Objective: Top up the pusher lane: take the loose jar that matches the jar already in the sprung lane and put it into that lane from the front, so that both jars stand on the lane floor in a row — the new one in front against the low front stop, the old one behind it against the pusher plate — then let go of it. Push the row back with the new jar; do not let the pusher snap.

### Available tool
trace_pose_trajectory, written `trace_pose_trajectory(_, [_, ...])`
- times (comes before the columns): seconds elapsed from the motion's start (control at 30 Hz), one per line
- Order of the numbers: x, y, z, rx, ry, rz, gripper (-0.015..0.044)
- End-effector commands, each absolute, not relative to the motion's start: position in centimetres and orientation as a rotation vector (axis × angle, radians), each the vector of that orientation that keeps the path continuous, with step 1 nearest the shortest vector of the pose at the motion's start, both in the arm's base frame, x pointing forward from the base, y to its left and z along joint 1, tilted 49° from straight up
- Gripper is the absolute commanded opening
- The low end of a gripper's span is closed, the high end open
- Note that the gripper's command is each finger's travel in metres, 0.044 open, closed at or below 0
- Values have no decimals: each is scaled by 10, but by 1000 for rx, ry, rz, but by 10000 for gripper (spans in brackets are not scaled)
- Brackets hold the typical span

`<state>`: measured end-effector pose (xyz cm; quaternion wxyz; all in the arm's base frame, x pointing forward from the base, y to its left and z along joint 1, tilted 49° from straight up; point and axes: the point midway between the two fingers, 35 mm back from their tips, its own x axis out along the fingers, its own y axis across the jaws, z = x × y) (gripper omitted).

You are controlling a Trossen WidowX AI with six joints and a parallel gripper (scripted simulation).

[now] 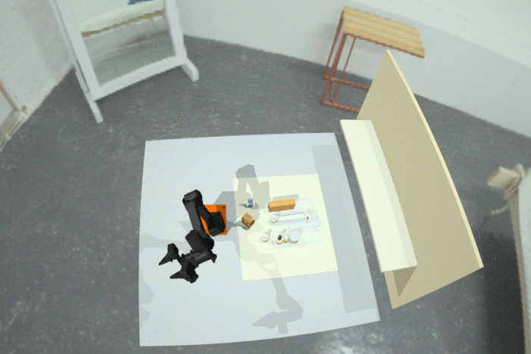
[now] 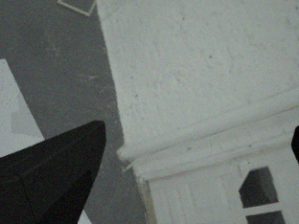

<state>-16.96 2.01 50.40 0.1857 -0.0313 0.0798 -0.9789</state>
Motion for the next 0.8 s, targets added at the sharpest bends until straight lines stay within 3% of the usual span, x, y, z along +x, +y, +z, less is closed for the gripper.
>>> trace_pose_trajectory(0.0, [-169, 19, 504, -91, 227, -2755, 426])
trace_pose_trajectory(0.23, [-141, -53, 515, -222, 330, -2617, 440])
trace_pose_trajectory(0.5, [-68, -157, 509, -423, 470, -2344, 440])
trace_pose_trajectory(0.77, [-1, -215, 487, -532, 516, -2098, 440])
